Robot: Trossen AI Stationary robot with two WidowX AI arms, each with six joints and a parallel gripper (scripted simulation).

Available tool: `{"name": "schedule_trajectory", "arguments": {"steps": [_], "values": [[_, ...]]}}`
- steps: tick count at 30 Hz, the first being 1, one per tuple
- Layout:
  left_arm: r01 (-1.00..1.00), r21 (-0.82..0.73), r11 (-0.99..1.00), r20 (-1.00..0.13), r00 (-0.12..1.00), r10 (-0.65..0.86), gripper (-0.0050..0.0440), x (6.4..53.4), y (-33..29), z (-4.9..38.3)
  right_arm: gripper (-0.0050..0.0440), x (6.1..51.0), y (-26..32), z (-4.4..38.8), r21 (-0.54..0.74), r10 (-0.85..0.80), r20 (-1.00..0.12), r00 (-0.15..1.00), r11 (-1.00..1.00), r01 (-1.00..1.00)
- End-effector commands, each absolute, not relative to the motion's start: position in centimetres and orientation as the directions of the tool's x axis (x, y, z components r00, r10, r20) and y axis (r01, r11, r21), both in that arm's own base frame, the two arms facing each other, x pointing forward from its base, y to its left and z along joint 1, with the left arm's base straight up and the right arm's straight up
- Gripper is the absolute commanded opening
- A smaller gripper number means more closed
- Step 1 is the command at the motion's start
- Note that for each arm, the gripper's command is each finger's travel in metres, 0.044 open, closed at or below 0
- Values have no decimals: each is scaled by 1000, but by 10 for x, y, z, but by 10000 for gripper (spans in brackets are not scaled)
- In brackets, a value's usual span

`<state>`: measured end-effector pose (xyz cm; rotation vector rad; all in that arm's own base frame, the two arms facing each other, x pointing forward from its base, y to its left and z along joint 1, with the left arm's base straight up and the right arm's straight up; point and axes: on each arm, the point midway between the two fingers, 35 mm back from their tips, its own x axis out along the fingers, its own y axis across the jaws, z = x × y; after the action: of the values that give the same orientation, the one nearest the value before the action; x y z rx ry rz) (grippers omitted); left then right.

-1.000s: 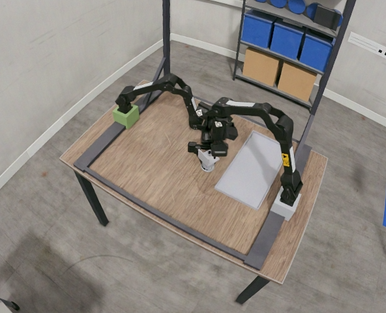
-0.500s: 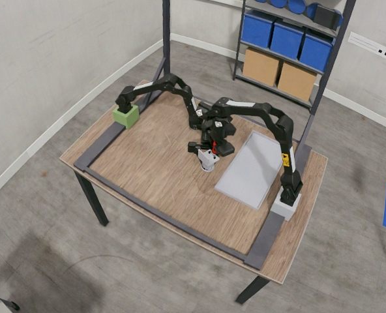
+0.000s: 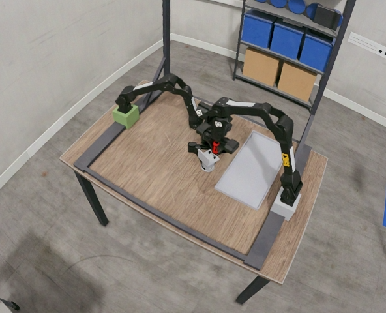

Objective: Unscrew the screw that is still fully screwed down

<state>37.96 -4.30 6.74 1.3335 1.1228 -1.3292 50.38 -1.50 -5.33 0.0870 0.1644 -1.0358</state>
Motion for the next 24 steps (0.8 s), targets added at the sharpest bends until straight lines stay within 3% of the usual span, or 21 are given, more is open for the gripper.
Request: {"name": "schedule_trajectory", "arguments": {"steps": [1, 8, 20, 24], "values": [[1000, 29, 2, -1000, 29, 3, 130, 381, -42, 76, 245, 510, -16, -39, 28, -850, -165, 500, 503, 864], [996, 29, 85, -1000, 29, 3, 130, 382, -42, 76, 245, 510, -16, -39, 28, -850, -165, 500, 503, 864], [835, 25, 550, -1000, 28, 3, 130, 383, -42, 76, 245, 510, -16, -39, 28, -850, -165, 500, 503, 864], [835, 25, 550, -1000, 27, 3, 130, 383, -42, 76, 245, 510, -16, -39, 28, -850, -165, 500, 503, 864]]}}
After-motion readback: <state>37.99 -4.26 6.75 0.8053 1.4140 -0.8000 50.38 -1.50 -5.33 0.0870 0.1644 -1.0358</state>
